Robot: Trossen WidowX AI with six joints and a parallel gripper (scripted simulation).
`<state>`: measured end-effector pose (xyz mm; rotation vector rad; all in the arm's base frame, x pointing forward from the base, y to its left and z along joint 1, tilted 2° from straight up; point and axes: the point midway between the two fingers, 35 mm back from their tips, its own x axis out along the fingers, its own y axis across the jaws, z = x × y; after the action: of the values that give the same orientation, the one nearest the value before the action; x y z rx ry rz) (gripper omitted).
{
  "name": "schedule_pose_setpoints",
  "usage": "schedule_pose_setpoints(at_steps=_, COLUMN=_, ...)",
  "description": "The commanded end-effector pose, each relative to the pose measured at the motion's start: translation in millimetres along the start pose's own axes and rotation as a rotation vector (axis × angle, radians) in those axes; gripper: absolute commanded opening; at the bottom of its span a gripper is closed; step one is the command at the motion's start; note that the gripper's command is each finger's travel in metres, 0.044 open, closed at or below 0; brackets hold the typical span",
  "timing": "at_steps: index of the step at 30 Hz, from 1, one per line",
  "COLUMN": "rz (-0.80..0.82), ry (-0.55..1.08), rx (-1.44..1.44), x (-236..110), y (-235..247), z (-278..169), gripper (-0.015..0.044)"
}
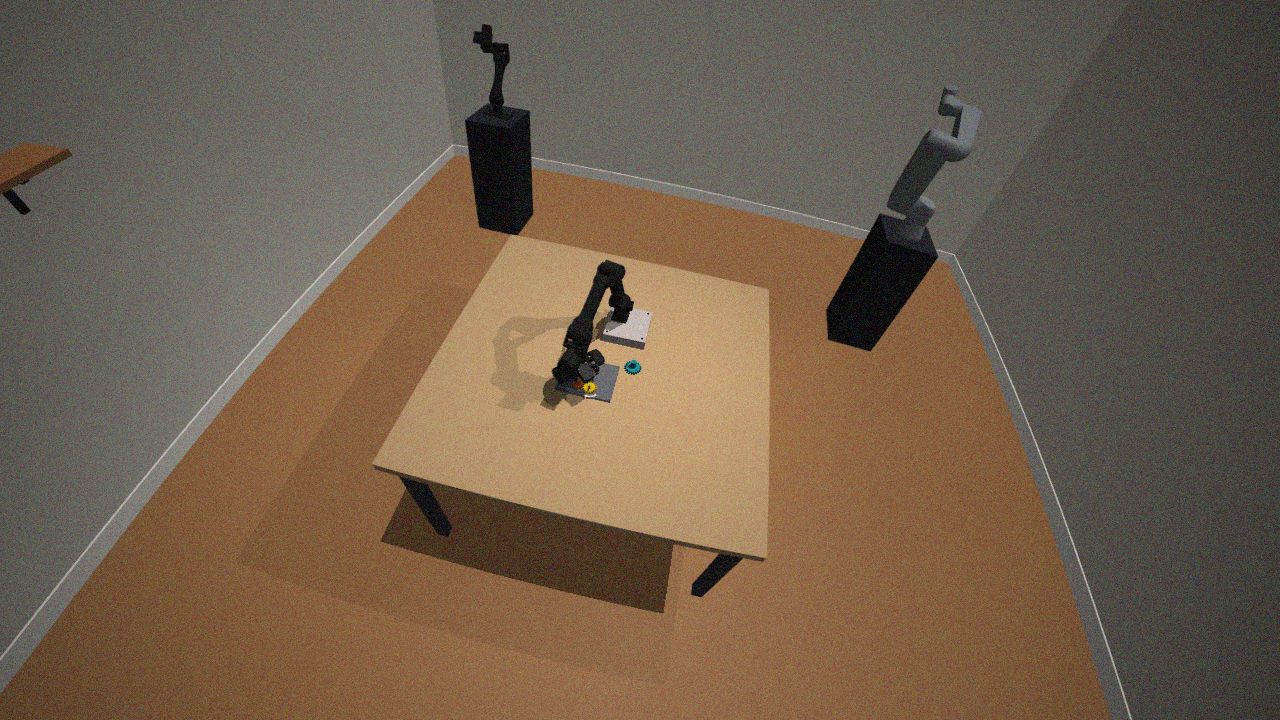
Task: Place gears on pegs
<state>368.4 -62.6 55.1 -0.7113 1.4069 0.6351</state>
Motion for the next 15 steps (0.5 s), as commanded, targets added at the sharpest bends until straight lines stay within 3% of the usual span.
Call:
schedule_pose_setpoints(at_steps=1, rz=0.000, ry=-0.001, rx=-0.086, x=1.0, y=0.5, z=0.2, gripper=0.0000)
schedule_pose_setpoints(at_steps=13, rz=0.000, ry=-0.001, rx=-0.302, x=3.9, y=-0.4, z=-0.6, gripper=0.0000)
schedule_pose_setpoints(at_steps=15, rz=0.000, ry=-0.001, rx=-0.290, x=3.6, y=-0.4, z=-0.5, gripper=0.0053)
